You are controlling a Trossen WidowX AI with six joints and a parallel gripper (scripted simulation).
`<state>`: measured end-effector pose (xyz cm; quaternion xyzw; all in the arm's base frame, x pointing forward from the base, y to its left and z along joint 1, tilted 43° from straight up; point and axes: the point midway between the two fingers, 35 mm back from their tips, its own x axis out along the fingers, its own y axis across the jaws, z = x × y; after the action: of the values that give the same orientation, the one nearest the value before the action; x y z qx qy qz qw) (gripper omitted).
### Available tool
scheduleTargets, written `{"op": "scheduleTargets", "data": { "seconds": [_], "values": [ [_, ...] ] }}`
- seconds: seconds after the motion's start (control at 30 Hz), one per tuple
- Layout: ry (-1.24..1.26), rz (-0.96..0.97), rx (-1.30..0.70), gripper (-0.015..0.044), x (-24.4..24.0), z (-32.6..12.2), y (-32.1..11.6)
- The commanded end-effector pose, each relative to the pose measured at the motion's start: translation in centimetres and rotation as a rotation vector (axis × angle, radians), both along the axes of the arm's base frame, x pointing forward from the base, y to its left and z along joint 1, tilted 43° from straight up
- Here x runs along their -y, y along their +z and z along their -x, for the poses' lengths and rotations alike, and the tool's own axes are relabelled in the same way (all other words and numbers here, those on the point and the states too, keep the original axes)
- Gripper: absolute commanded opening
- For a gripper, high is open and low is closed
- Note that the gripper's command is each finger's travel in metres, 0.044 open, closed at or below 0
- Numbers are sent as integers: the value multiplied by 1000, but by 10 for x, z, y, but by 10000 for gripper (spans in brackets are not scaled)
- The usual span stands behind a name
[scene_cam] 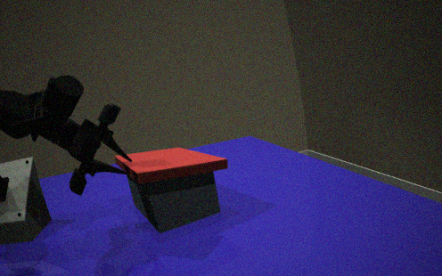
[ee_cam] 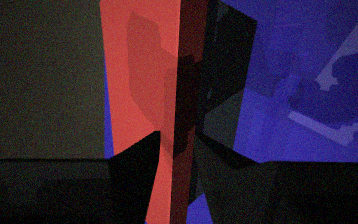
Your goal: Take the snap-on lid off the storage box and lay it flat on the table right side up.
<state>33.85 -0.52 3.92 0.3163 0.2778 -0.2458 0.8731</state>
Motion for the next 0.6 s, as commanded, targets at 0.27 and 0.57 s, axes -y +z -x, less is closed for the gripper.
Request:
{"op": "scheduleTargets", "data": {
  "seconds": [0.27, 0.57],
  "values": [
    [-1, 0, 1, 0, 0, -1, 0],
    [-1, 0, 1, 0, 0, -2, 0]
  ]
}}
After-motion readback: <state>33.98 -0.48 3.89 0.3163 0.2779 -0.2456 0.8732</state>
